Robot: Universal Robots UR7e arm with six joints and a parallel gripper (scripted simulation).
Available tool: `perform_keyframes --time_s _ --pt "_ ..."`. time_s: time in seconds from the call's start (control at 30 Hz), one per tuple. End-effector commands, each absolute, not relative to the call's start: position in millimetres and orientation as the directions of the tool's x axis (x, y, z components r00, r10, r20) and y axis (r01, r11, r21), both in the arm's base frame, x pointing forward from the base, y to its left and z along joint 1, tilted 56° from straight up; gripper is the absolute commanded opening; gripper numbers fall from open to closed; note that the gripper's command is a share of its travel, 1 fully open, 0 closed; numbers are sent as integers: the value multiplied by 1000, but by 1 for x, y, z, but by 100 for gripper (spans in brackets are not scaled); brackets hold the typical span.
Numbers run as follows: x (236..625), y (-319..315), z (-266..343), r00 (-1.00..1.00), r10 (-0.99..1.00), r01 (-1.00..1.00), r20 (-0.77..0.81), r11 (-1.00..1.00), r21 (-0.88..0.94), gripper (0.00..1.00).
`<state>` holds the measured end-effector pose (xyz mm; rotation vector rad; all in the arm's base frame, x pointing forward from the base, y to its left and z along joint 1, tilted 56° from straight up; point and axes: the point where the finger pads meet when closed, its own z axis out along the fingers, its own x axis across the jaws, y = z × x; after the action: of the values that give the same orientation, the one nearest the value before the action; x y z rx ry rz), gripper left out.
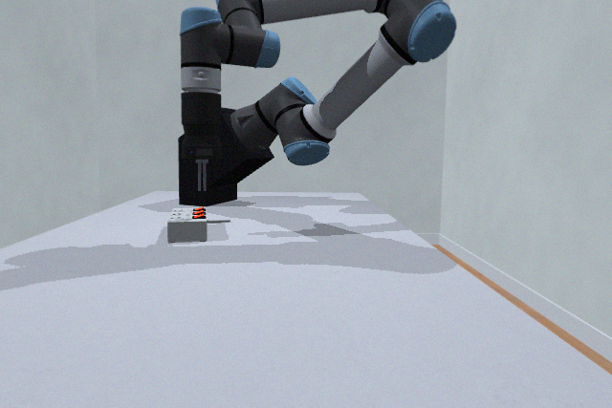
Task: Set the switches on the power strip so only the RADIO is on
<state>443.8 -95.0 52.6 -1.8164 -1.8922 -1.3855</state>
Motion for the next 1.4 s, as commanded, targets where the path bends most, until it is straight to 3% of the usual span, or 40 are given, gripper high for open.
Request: perform_keyframes --time_s 0.0,1.37 --pt "445 -96 52 -241 695 856 678 -177 485 0" --pt "461 -67 30 -239 692 858 681 -178 482 0"
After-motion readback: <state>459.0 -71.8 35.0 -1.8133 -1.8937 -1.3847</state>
